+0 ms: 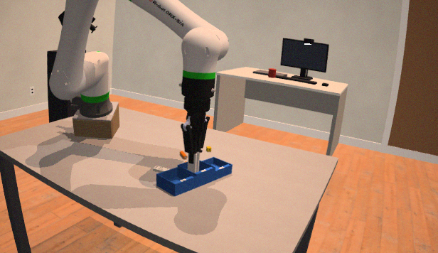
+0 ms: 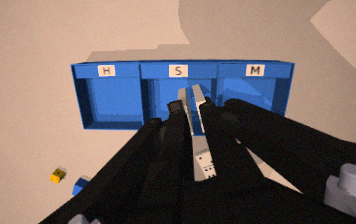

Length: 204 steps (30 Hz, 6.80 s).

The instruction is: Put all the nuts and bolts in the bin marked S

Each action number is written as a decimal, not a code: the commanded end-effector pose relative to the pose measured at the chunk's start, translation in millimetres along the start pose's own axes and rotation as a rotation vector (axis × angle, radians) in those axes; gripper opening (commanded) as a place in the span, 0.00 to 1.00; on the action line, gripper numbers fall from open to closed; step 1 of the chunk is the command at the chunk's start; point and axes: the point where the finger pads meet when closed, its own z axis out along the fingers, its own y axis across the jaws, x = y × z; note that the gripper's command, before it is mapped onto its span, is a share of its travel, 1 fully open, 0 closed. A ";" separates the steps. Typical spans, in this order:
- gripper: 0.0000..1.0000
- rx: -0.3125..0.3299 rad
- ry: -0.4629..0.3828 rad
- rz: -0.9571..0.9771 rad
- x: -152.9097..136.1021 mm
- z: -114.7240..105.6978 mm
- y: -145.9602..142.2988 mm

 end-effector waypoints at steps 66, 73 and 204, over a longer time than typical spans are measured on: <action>0.05 0.000 0.000 0.000 22.7 7.5 -80.5; 0.05 0.000 0.000 0.000 22.7 13.6 -80.5; 0.19 0.000 0.000 0.165 -75.3 -39.7 17.0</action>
